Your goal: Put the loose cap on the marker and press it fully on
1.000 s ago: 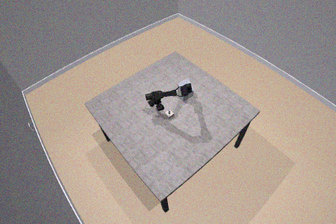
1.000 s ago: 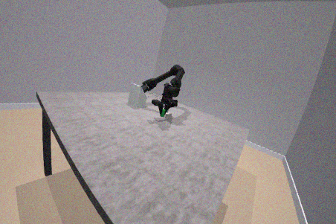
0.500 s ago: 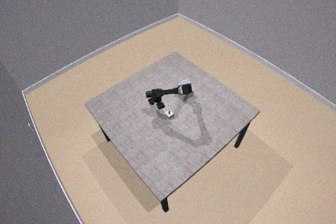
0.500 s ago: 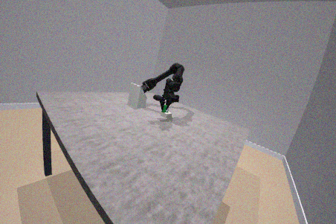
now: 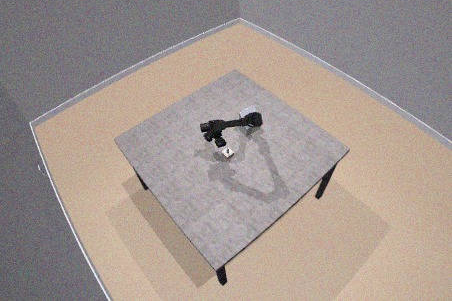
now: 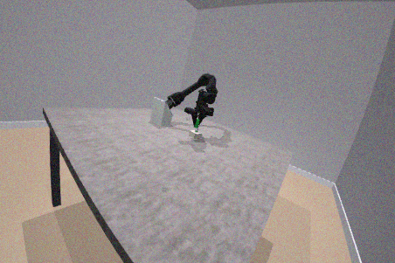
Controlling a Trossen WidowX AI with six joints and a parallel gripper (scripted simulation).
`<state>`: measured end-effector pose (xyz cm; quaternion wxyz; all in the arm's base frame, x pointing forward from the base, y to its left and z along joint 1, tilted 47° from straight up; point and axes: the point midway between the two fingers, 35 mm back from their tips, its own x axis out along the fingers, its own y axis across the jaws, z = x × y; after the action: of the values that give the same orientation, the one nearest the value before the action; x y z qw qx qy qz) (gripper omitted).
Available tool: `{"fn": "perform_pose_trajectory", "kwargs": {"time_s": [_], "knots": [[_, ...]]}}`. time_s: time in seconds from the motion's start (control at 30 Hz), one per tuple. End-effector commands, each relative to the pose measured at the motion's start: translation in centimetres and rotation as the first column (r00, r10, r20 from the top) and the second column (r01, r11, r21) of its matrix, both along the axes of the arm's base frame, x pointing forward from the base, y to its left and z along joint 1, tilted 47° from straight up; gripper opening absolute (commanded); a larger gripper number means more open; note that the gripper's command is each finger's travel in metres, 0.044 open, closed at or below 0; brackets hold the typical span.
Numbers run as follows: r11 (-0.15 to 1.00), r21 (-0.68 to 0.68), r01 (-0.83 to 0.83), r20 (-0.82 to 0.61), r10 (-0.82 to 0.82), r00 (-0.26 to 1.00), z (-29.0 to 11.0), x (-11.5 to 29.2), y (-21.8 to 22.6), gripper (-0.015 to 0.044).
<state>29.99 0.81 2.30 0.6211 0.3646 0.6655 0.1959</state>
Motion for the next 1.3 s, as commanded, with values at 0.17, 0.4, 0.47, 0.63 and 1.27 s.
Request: {"fn": "perform_pose_trajectory", "kwargs": {"time_s": [0.17, 0.4, 0.47, 0.63, 1.27], "knots": [[1.0, 0.006, 0.001, -0.009, -0.001, 1.0, 2.4, -1.3, 1.1, 0.0], [1.0, 0.007, 0.001, -0.01, -0.001, 1.0, 4.1, -2.3, 1.8, 0.0], [1.0, 0.007, 0.001, -0.01, -0.001, 1.0, 4.6, -2.6, 2.0, 0.0], [1.0, 0.007, 0.001, -0.011, -0.001, 1.0, 5.7, -3.4, 2.5, 0.0], [1.0, 0.007, 0.001, -0.011, -0.001, 1.0, 5.0, -3.6, 3.7, 0.0]]}}
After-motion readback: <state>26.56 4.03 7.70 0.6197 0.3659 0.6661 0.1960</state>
